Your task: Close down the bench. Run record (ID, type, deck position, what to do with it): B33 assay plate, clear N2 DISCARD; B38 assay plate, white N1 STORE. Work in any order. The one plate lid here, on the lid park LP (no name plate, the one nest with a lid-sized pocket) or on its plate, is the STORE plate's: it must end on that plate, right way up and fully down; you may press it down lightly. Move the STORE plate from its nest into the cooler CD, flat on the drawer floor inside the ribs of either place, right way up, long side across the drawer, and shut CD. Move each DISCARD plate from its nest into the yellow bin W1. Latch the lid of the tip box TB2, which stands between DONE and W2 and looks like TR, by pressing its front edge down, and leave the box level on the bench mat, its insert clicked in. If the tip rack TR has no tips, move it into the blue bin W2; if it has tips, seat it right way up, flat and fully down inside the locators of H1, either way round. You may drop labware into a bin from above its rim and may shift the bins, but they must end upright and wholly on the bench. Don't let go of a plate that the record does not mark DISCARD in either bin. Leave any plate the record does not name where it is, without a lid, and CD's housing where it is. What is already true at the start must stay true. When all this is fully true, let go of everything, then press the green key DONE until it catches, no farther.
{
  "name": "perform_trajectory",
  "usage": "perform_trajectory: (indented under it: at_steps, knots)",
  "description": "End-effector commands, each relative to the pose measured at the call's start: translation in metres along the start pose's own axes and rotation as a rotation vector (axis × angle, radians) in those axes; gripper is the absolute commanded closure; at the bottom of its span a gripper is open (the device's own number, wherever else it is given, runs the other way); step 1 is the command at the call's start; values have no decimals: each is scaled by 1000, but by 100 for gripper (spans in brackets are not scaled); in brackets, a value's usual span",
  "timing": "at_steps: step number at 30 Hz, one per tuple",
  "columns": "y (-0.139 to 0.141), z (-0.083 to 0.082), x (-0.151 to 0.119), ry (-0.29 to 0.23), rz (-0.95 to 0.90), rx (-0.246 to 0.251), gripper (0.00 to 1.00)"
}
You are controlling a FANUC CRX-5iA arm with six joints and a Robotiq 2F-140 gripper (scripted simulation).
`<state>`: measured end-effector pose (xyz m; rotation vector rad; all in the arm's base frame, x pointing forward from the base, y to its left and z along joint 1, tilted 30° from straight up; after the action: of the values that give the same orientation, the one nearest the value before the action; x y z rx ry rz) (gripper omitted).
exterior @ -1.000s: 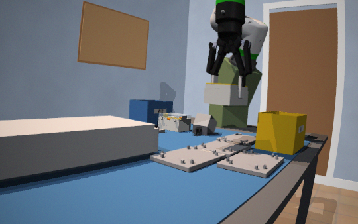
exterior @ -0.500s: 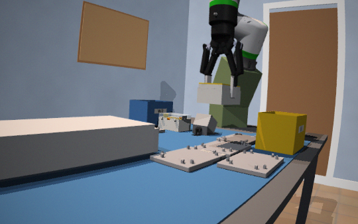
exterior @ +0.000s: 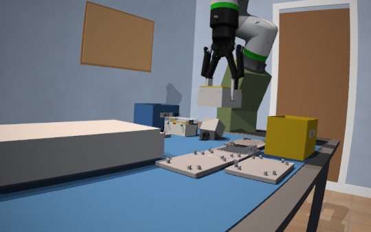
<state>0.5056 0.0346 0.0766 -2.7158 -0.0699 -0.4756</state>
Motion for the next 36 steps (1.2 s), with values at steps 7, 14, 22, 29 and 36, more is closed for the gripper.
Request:
perform_trajectory:
  at_steps: [7,14,22,29,36]
  knots:
    - [17,0,-11,0,0,0,100]
    - [33,0,-21,0,0,0,100]
    - [48,0,-32,0,0,0,100]
    - [62,0,-41,0,0,0,100]
    - [77,0,-51,0,0,0,100]
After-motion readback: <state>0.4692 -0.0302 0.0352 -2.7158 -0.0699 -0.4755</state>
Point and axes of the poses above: the point where the finger pads meet when closed, its own z axis out along the fingers, its own y axis across the jaws, x = y × z, the point moved 4 cm from there along -z, back along the fingers, and after that the axes turned 14 degrees about -z, right-handed, at the moved point
